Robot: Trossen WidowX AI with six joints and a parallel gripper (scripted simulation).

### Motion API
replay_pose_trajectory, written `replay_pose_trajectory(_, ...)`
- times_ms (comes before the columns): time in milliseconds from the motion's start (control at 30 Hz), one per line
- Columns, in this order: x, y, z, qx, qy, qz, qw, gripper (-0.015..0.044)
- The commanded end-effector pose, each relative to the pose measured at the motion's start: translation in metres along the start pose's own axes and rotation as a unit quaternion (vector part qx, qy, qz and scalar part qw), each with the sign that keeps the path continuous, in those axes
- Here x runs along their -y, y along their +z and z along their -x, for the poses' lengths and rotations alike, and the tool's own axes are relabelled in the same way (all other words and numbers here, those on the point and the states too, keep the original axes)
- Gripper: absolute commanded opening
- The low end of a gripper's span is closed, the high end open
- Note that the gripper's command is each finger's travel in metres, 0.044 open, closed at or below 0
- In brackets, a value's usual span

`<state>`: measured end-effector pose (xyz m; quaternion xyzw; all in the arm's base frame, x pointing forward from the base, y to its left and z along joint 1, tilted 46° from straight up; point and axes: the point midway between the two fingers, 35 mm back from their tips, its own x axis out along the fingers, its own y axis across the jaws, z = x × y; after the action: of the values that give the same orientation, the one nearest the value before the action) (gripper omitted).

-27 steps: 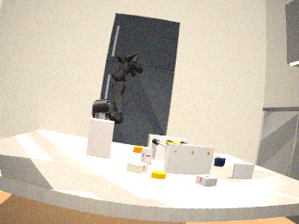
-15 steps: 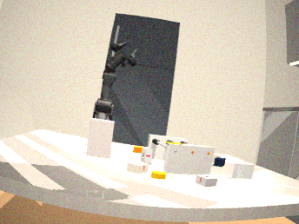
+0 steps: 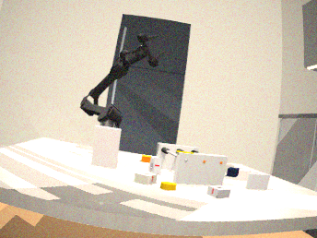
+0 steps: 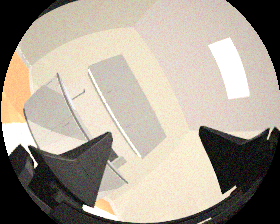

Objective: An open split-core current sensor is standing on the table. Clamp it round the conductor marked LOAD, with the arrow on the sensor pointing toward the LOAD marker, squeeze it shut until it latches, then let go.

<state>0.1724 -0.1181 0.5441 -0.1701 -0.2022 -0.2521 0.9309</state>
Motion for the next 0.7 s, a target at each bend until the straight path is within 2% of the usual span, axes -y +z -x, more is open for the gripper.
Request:
replay_pose_trajectory(0,-0.029,-0.045,-0.013,-0.034,0.042,-0.057,0.997,0.044)
replay_pose_trajectory(233,-0.115,-0.12,-0.011,-0.101,0.138,-0.136,0.976,0.044)
replay_pose_trajectory(467,-0.212,-0.178,0.03,-0.172,0.238,-0.175,0.94,0.044)
replay_pose_trajectory(667,-0.222,-0.194,0.034,-0.198,0.249,-0.167,0.933,0.044)
